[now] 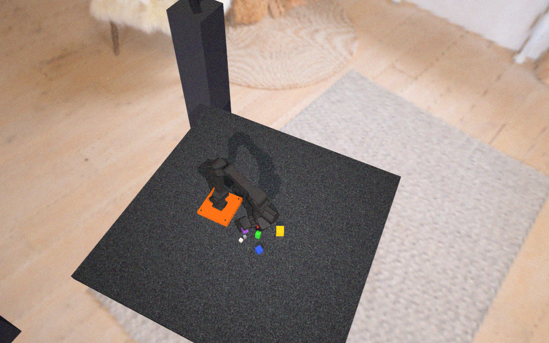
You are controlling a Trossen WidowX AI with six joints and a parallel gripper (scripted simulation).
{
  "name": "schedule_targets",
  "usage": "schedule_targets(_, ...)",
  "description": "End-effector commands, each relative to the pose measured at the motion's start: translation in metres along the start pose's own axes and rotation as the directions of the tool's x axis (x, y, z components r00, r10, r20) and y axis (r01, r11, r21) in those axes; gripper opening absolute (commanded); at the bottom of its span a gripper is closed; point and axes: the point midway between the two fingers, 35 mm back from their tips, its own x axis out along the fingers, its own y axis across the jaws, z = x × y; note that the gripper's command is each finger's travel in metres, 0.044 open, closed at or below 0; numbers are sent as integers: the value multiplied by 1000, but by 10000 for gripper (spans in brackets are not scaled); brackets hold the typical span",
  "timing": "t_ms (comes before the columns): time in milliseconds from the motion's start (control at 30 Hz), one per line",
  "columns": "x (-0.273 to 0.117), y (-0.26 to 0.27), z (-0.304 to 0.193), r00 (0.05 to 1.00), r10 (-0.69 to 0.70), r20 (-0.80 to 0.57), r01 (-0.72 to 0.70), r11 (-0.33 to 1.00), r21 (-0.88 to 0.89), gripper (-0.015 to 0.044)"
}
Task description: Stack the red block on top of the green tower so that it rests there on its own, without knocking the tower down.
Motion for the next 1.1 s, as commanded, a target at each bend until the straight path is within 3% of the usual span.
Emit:
schedule_targets(0,2,-2,3,1000,-1,4,1,1000,-11,0)
schedule_targets(700,70,-2,3,1000,-1,4,1,1000,-11,0)
schedule_targets(1067,71,-2,3,1000,-1,4,1,1000,-11,0)
